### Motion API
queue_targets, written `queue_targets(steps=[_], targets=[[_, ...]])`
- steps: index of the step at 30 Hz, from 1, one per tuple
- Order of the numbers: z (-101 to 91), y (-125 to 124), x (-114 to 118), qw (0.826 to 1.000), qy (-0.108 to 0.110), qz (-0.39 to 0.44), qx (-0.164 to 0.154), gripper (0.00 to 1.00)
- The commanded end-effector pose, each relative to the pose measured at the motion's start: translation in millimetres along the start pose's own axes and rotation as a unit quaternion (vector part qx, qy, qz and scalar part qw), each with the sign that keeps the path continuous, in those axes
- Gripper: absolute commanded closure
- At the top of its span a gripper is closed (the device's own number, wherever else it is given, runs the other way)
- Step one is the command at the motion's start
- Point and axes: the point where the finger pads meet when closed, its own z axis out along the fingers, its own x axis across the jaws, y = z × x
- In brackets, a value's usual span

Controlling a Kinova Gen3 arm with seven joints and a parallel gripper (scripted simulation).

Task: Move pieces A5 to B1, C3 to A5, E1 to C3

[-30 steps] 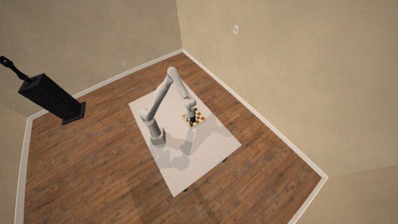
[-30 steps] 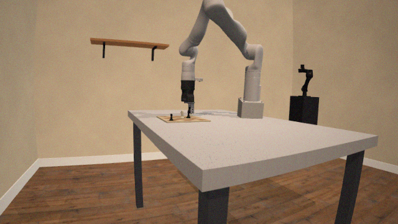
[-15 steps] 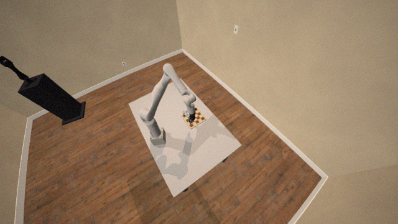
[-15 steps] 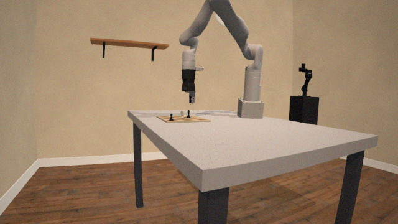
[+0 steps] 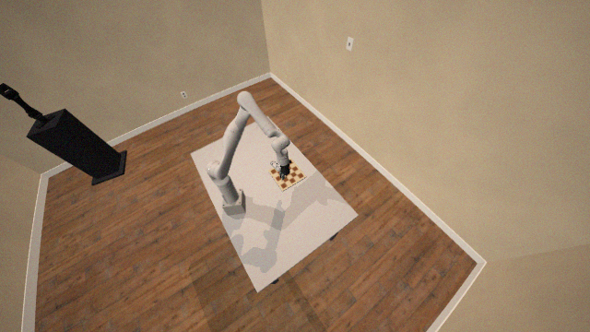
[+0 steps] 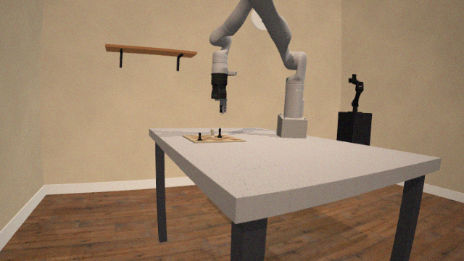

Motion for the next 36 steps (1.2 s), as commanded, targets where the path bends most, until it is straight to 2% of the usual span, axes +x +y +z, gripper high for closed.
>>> queue_targets(steps=[1,12,16,26,28,32,36], targets=[[-0.8,0.9,0.3,1.0,0.0,-0.001,-0.001,1.0],[-1.1,10.2,-1.6,1.0,0.0,0.006,-0.003,1.0],[-1.7,34.3,-5.4,1.0,-0.001,0.022,-0.006,1.0],[-2.8,122.8,-5.0,0.997,0.0,0.081,-0.007,1.0],[-2.8,122.8,-5.0,0.997,0.0,0.081,-0.007,1.0],[-2.2,145.6,-0.6,0.995,0.0,0.097,-0.004,1.0],[-1.8,155.2,1.9,0.995,0.0,0.104,-0.002,1.0]])
